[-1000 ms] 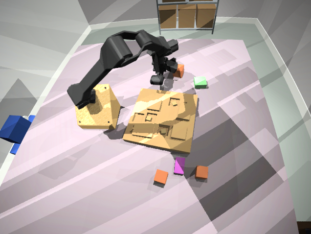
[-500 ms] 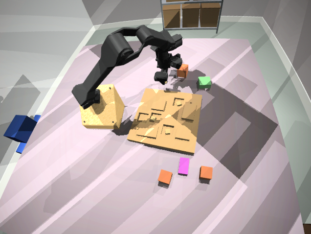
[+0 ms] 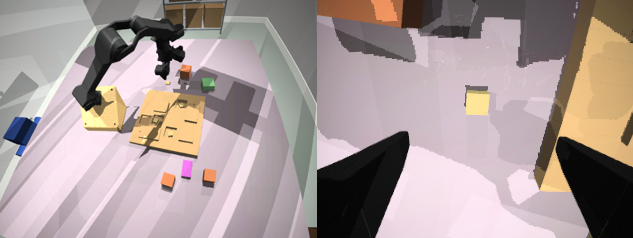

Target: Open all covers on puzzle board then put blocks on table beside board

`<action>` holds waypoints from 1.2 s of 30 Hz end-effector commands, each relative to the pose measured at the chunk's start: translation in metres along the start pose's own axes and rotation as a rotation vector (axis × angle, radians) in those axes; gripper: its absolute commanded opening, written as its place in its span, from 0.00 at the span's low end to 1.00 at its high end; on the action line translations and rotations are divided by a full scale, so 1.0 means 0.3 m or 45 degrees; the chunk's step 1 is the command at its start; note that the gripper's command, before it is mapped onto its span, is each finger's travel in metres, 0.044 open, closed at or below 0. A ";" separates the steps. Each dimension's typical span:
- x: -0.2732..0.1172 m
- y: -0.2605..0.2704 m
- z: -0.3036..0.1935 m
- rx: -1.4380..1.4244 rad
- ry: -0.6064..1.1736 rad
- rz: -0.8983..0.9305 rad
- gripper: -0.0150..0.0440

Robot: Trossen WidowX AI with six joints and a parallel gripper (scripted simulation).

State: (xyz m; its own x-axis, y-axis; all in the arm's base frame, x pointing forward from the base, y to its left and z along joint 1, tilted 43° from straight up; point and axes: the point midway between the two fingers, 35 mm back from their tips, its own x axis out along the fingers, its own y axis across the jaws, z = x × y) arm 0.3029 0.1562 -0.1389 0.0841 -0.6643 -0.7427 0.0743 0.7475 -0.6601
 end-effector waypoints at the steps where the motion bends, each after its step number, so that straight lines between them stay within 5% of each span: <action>1: -0.019 -0.001 -0.002 0.009 0.009 0.003 1.00; 18: -0.051 -0.298 0.058 0.082 0.011 0.019 0.25; 36: -0.042 -0.628 0.017 0.187 0.019 0.002 0.25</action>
State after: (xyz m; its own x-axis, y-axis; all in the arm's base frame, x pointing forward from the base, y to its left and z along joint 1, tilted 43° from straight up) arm 0.2977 0.0355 -0.0103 0.0725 -0.6548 -0.7523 0.2178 0.7465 -0.6287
